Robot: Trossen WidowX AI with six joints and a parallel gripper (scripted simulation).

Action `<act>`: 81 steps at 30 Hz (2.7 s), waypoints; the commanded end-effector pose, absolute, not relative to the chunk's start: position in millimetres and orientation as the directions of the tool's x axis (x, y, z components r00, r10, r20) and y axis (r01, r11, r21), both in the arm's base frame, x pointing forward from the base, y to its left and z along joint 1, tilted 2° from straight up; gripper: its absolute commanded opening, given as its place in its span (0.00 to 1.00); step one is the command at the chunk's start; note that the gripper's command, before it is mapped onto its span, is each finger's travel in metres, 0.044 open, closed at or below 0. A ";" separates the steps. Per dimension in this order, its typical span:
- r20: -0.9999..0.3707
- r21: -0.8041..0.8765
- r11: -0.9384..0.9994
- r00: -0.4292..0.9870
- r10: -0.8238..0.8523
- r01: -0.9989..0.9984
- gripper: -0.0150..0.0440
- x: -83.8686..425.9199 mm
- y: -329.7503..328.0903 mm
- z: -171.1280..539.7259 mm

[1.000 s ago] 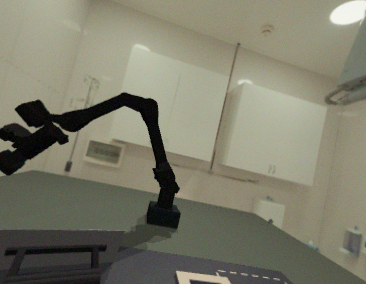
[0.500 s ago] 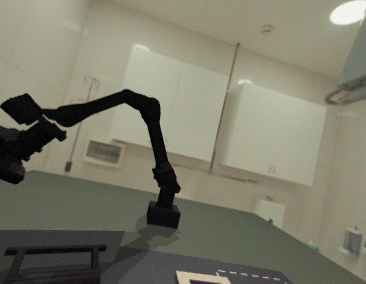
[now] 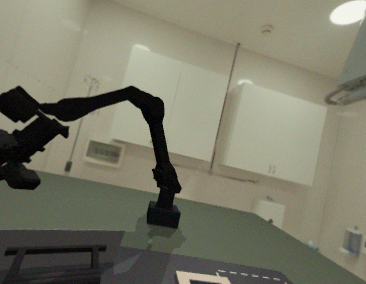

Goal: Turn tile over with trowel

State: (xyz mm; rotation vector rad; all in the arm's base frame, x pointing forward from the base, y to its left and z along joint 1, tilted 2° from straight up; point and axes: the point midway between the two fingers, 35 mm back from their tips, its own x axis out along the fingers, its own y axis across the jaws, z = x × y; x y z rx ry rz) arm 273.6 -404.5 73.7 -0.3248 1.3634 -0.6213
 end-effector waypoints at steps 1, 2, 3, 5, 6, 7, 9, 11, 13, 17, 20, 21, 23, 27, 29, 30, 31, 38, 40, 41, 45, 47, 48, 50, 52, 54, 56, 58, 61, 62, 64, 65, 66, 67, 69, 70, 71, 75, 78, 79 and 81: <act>-0.824 -0.547 0.831 0.110 -0.556 0.103 0.42 291.3 -388.5 73.1; -0.828 -0.544 0.836 0.116 -0.548 0.070 0.42 295.7 -384.2 73.0; -0.833 -0.540 0.841 0.122 -0.540 0.038 0.42 300.0 -379.8 72.9; -0.841 -0.532 0.846 0.133 -0.525 -0.025 0.42 308.2 -370.9 72.6; -0.845 -0.528 0.848 0.137 -0.517 -0.054 0.42 312.1 -366.6 72.3; -0.849 -0.523 0.848 0.142 -0.510 -0.083 0.42 315.9 -362.2 72.1; -0.856 -0.513 0.847 0.150 -0.494 -0.140 0.42 323.3 -353.3 71.6; -0.864 -0.503 0.842 0.158 -0.479 -0.198 0.42 330.5 -344.3 71.2; -0.871 -0.491 0.833 0.165 -0.463 -0.254 0.42 337.3 -335.1 70.8; -0.885 -0.466 0.807 0.175 -0.432 -0.363 0.42 350.2 -316.3 69.6; -0.894 -0.446 0.779 0.182 -0.409 -0.440 0.42 358.9 -302.3 69.0; -0.897 -0.439 0.769 0.184 -0.401 -0.465 0.42 361.6 -297.7 68.8; -0.903 -0.425 0.746 0.187 -0.386 -0.513 0.42 366.8 -288.4 68.5; -0.920 -0.385 0.689 0.195 -0.340 -0.615 0.42 376.8 -266.1 67.2; -0.929 -0.363 0.654 0.198 -0.313 -0.664 0.42 381.4 -253.9 66.5; -0.932 -0.353 0.638 0.199 -0.303 -0.684 0.42 383.2 -248.9 66.2; -0.935 -0.345 0.623 0.199 -0.294 -0.702 0.42 384.7 -244.3 66.1; -0.956 -0.276 0.464 0.190 -0.223 -0.842 0.42 397.4 -204.8 66.3; -0.961 -0.257 0.412 0.186 -0.204 -0.874 0.42 400.6 -193.6 66.6; -0.963 -0.248 0.386 0.184 -0.195 -0.889 0.42 402.1 -188.0 66.8; -0.972 -0.213 0.282 0.172 -0.163 -0.935 0.42 406.7 -167.1 67.3; -0.976 -0.192 0.220 0.162 -0.148 -0.956 0.42 408.3 -156.0 67.1; -0.978 -0.182 0.189 0.157 -0.140 -0.965 0.42 409.0 -150.4 67.1; -0.981 -0.163 0.125 0.147 -0.126 -0.979 0.42 410.2 -139.3 67.0; -0.984 -0.143 0.060 0.136 -0.112 -0.988 0.42 411.1 -128.2 67.0; -0.987 -0.124 -0.005 0.124 -0.098 -0.992 0.42 411.6 -117.1 67.1; -0.990 -0.106 -0.071 0.112 -0.086 -0.992 0.42 411.9 -106.1 67.3; -0.992 -0.088 -0.136 0.099 -0.073 -0.987 0.42 411.8 -95.1 67.5; -0.995 -0.063 -0.233 0.078 -0.056 -0.970 0.42 411.2 -78.7 67.9; -0.996 -0.055 -0.265 0.071 -0.051 -0.963 0.42 410.8 -73.3 68.1; -0.998 -0.040 -0.328 0.057 -0.041 -0.944 0.42 409.8 -62.5 68.5; -0.998 -0.034 -0.356 0.050 -0.037 -0.934 0.42 409.3 -57.7 68.7; -0.999 -0.028 -0.382 0.044 -0.032 -0.924 0.42 408.7 -53.0 68.9; -0.999 -0.022 -0.409 0.037 -0.028 -0.912 0.42 408.1 -48.4 69.1; -0.999 -0.012 -0.460 0.024 -0.021 -0.888 0.42 406.7 -39.3 69.6; -1.000 -0.008 -0.479 0.019 -0.018 -0.878 0.42 406.2 -35.9 69.7; -1.000 -0.006 -0.490 0.016 -0.017 -0.872 0.42 405.8 -33.9 69.8; -1.000 -0.005 -0.494 0.015 -0.016 -0.870 0.42 405.6 -33.4 69.8; -1.000 -0.004 -0.494 0.014 -0.016 -0.870 0.42 403.1 -35.2 68.1; -1.000 -0.004 -0.493 0.014 -0.016 -0.870 0.42 402.0 -36.0 67.3; -1.000 -0.004 -0.493 0.014 -0.016 -0.870 0.42 399.7 -37.5 65.8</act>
